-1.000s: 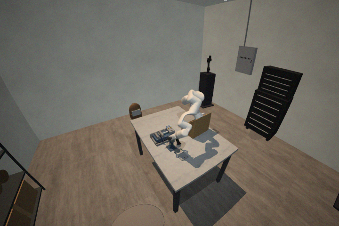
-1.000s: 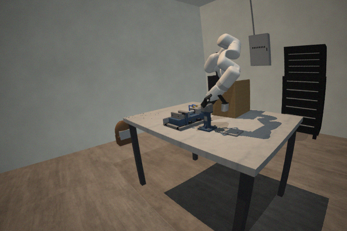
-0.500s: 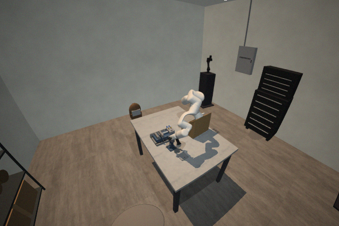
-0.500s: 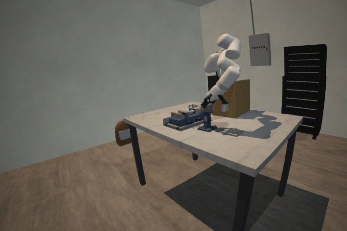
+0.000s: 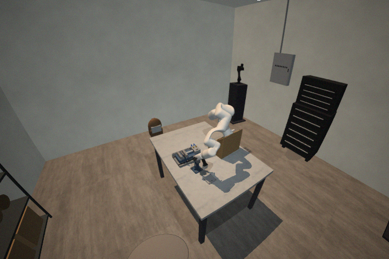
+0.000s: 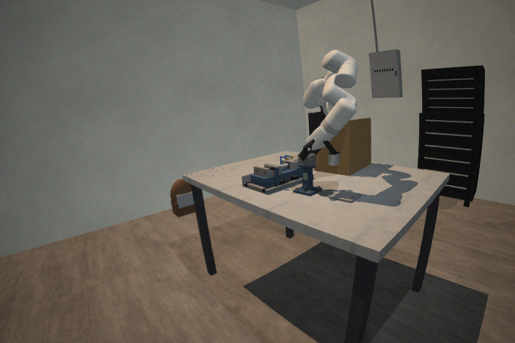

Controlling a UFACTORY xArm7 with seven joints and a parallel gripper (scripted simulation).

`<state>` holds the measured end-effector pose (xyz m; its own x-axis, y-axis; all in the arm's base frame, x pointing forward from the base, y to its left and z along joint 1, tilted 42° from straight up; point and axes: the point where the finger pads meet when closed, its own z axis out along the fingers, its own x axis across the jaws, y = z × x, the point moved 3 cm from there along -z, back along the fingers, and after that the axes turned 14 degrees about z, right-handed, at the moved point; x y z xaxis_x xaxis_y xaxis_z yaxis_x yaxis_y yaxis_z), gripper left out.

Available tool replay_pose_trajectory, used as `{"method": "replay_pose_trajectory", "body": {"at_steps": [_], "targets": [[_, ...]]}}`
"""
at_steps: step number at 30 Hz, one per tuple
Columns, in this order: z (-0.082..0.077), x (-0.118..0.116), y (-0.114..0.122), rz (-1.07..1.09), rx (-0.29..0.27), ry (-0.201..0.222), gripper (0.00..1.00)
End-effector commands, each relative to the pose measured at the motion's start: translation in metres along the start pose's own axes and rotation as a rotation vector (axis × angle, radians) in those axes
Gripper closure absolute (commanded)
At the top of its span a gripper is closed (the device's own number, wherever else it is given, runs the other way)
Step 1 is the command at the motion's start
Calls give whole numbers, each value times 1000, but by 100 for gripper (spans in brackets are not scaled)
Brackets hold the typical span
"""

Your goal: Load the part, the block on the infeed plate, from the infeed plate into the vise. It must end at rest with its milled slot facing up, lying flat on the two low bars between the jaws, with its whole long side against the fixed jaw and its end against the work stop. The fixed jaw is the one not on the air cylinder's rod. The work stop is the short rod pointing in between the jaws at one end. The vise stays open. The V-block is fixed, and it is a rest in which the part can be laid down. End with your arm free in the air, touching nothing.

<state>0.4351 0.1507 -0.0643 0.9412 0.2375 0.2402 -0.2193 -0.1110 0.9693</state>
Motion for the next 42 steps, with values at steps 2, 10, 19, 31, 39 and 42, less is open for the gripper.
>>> {"method": "replay_pose_trajectory", "body": {"at_steps": [2,10,19,31,39,42], "targets": [[-2,1,1,2,3,2,100],[-2,1,1,2,3,2,100],[-2,1,1,2,3,2,100],[-3,1,2,2,3,2,100],[-5,1,4,2,3,2,100],[-6,1,5,2,3,2,100]]}}
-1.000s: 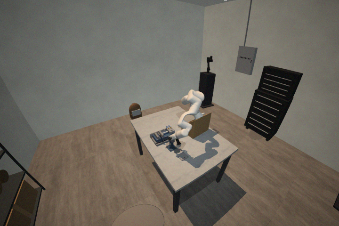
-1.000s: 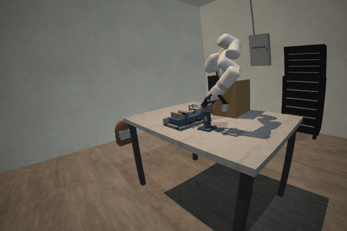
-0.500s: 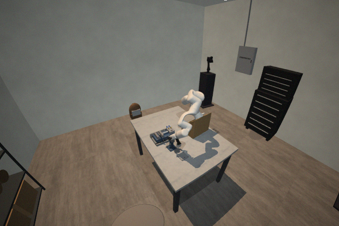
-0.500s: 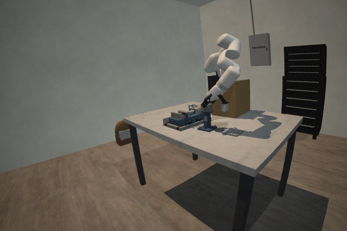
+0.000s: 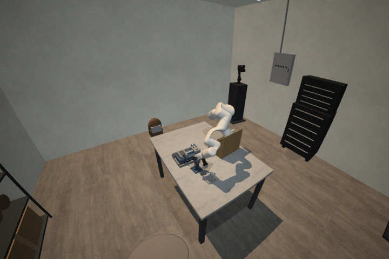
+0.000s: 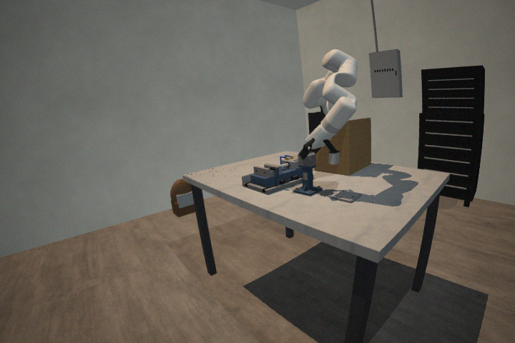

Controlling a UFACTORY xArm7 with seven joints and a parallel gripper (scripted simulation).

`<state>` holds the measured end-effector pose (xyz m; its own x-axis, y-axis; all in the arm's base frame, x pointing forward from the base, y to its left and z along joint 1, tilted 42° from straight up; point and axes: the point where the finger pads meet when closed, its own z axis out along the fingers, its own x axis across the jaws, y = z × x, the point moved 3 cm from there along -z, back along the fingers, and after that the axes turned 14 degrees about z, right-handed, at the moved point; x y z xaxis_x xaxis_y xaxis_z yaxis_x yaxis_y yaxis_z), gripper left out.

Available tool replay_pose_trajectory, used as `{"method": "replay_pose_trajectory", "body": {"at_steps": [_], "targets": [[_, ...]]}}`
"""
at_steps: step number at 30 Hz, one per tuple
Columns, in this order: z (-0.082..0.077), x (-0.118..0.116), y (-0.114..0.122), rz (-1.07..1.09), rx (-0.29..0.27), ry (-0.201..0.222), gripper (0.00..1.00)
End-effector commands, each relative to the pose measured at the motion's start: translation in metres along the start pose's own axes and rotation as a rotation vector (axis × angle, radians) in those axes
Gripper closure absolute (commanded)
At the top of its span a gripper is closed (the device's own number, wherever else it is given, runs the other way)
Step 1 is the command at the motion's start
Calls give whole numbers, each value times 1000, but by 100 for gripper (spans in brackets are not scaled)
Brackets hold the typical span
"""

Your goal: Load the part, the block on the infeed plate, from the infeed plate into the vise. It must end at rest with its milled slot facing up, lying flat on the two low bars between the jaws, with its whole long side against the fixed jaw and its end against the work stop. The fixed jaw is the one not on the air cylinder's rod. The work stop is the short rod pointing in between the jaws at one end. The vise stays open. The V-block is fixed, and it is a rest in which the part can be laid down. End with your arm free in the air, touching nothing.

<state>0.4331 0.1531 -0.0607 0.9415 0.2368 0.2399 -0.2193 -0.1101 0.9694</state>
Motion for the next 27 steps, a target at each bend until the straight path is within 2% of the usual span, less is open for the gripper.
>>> {"method": "replay_pose_trajectory", "body": {"at_steps": [1,27], "targets": [[-3,2,2,3,4,3,100],[-13,4,11,3,4,3,100]]}}
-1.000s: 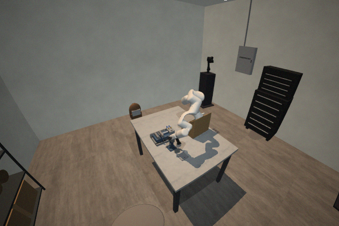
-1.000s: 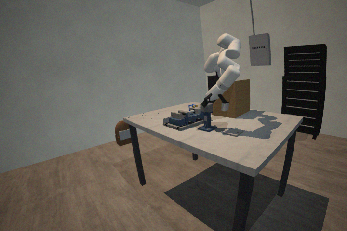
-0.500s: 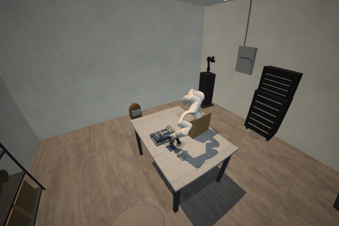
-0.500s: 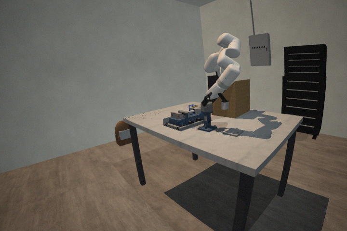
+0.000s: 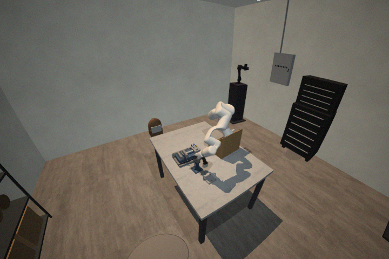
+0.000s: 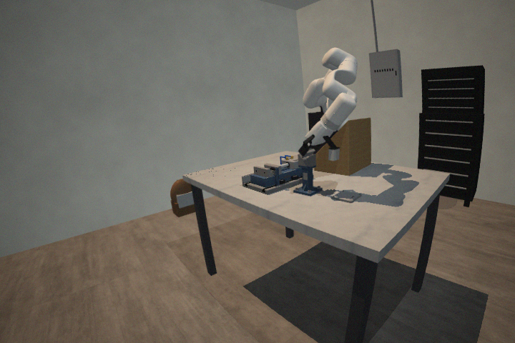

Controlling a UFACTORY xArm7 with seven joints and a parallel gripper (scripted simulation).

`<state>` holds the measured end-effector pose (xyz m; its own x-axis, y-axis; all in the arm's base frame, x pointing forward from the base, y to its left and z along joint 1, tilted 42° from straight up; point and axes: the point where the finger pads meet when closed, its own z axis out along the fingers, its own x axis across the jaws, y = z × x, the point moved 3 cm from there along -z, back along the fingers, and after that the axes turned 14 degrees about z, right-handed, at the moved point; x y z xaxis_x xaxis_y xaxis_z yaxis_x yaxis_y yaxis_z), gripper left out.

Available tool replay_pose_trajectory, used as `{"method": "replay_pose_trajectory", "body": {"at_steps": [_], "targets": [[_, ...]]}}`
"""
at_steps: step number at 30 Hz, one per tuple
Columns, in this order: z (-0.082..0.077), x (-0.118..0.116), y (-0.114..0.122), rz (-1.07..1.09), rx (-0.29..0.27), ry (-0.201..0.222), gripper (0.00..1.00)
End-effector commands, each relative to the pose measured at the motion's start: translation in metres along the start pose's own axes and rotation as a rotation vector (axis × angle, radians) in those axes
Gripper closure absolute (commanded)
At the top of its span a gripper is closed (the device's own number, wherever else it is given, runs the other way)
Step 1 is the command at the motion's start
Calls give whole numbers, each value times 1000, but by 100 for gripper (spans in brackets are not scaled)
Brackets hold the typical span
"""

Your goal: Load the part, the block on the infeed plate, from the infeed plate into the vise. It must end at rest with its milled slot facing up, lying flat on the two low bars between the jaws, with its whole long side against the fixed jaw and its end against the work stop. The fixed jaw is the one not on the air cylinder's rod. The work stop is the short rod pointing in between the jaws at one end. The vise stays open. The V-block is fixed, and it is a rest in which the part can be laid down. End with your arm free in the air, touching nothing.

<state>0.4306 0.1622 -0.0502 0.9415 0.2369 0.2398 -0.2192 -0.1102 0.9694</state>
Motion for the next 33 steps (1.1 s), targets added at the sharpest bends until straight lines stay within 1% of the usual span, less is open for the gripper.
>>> {"method": "replay_pose_trajectory", "body": {"at_steps": [1,12,33], "targets": [[-3,2,2,3,3,3,100],[-7,3,6,3,3,3,100],[-10,3,8,3,3,3,100]]}}
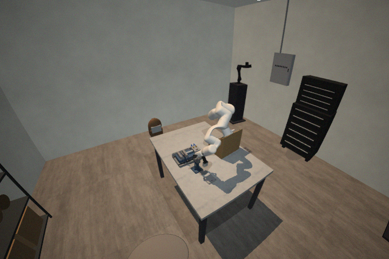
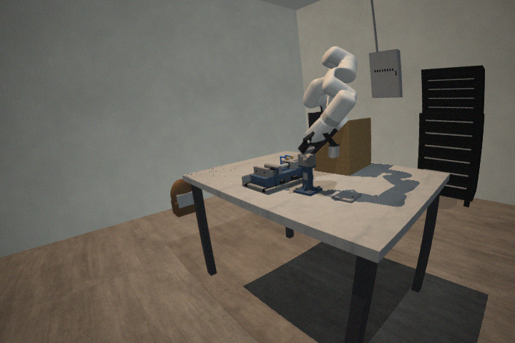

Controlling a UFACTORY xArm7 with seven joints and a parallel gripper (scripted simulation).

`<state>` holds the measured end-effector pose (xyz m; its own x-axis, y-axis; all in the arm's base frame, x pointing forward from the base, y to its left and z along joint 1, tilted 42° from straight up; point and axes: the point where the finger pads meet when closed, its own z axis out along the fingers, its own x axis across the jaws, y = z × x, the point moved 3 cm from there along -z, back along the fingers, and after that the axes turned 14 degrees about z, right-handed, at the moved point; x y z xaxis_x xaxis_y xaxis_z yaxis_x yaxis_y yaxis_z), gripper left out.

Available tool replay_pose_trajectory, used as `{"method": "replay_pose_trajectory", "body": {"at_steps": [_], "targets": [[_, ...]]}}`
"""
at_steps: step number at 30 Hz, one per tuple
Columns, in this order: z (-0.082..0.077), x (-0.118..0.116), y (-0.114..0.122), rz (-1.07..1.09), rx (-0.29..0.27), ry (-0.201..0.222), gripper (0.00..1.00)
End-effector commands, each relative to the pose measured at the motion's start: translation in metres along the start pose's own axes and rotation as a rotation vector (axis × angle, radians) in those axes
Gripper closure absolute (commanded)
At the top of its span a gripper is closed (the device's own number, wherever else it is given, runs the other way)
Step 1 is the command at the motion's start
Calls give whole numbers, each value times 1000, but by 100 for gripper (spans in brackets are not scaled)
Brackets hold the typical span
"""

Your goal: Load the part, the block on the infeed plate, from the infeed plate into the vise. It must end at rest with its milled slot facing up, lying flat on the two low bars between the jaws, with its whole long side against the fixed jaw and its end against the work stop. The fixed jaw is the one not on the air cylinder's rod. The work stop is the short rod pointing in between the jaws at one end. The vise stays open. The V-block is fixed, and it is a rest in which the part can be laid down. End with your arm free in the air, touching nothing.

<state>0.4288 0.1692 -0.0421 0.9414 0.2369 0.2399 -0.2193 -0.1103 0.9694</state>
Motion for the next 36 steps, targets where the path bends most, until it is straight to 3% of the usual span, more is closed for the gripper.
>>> {"method": "replay_pose_trajectory", "body": {"at_steps": [1,36], "targets": [[-2,1,1,3,3,2,100],[-2,1,2,2,20,-2,100]]}}
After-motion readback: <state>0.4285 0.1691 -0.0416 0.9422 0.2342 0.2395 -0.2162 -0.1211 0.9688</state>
